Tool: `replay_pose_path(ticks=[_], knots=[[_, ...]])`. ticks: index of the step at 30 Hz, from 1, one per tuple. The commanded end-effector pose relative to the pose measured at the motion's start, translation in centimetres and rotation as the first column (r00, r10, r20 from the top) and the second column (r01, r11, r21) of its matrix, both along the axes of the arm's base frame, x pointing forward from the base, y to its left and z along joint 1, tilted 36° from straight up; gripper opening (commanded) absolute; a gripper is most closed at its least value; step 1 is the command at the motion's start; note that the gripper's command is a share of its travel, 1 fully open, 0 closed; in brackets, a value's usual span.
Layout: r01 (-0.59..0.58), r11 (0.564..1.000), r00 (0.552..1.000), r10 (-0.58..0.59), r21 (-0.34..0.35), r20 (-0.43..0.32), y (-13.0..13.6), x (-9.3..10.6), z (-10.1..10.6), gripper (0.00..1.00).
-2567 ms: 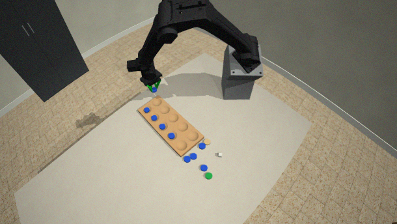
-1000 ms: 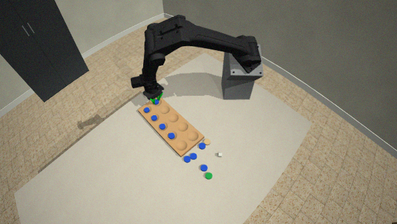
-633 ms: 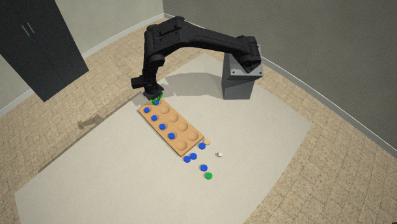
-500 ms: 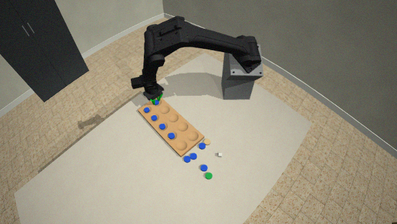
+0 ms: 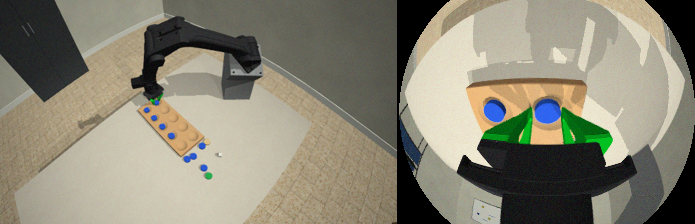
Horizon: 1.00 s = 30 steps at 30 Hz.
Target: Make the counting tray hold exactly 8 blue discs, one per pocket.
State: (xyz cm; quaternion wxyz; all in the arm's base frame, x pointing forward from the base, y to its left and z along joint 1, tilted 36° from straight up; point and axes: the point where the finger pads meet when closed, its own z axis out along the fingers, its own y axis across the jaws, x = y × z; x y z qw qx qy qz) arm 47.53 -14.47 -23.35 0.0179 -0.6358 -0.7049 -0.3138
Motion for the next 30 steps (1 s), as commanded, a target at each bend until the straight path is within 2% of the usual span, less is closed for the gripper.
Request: replay_pose_path(ticks=[1, 21, 22, 23, 25, 29, 30], knots=[[-0.023, 1.000, 1.000, 0.023, -0.001, -0.009, 0.9, 0.1, -0.8, 0.37], [-0.023, 1.000, 1.000, 0.023, -0.001, -0.009, 0.9, 0.1, -0.8, 0.37], [-0.027, 1.000, 1.000, 0.027, 0.002, -0.015, 0.8, -0.5, 0.0, 0.37], [-0.007, 1.000, 1.000, 0.008, -0.010, 0.008, -0.6, -0.1, 1.4, 0.37], [0.009, 1.000, 1.000, -0.009, -0.009, 0.009, -2.1, -0.8, 2.5, 0.37], [0.009, 1.000, 1.000, -0.009, -0.010, 0.010, -4.5, -2.9, 6.8, 0.37], [0.009, 1.000, 1.000, -0.009, -0.010, 0.010, -4.5, -2.9, 6.8, 0.37]])
